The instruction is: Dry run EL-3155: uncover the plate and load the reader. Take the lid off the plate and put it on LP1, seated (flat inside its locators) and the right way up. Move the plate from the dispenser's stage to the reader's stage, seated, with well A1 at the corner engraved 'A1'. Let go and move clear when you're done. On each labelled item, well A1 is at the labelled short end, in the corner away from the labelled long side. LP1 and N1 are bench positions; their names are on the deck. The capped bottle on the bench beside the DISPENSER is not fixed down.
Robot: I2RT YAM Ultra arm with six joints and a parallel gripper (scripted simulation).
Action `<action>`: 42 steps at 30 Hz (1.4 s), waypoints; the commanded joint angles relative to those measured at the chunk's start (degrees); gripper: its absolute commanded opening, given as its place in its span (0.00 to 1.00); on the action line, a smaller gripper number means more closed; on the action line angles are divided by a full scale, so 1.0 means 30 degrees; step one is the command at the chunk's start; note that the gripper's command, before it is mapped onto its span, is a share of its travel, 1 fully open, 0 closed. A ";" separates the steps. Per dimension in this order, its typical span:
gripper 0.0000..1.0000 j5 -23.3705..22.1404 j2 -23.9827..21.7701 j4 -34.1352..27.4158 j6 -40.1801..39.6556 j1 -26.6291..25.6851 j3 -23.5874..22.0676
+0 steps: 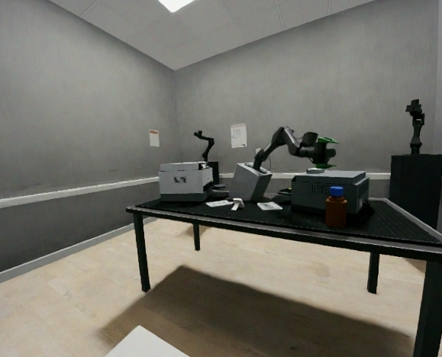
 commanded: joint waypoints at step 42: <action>1.00 0.2142 -0.9176 -0.9185 0.4306 0.1445 -0.8501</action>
